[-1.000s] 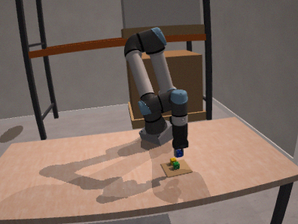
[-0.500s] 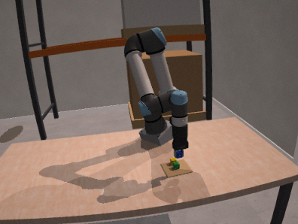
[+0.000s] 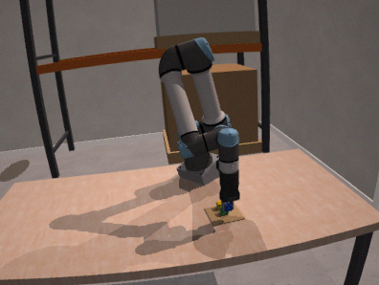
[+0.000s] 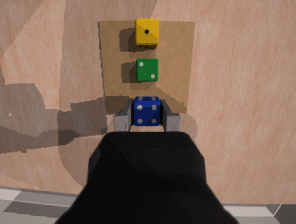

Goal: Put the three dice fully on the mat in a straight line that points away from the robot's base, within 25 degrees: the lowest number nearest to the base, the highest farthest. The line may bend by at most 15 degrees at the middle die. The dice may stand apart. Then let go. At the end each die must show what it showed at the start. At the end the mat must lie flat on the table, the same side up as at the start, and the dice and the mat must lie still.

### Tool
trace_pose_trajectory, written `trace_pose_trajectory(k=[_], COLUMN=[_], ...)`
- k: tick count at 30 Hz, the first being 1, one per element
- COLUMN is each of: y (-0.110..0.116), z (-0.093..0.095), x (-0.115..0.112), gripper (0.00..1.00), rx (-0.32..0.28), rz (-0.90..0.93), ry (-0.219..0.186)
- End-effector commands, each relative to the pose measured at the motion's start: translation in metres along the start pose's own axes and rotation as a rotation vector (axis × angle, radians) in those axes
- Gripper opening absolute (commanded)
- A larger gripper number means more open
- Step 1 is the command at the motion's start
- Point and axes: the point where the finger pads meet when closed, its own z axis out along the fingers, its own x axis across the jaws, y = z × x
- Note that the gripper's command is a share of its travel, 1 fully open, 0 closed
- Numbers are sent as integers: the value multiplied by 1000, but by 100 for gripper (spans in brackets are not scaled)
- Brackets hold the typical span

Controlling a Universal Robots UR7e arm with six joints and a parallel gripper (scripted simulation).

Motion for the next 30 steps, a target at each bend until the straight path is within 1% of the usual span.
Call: trace_pose_trajectory(k=[1, 3, 5, 11, 30], y=[0, 0, 0, 0, 0], z=[23, 30, 30, 41, 42], x=[0, 0, 0, 0, 0], gripper=[57, 57, 57, 57, 57], rx=[-1, -1, -1, -1, -1], rz=[0, 0, 0, 0, 0], ry=[0, 0, 0, 0, 0])
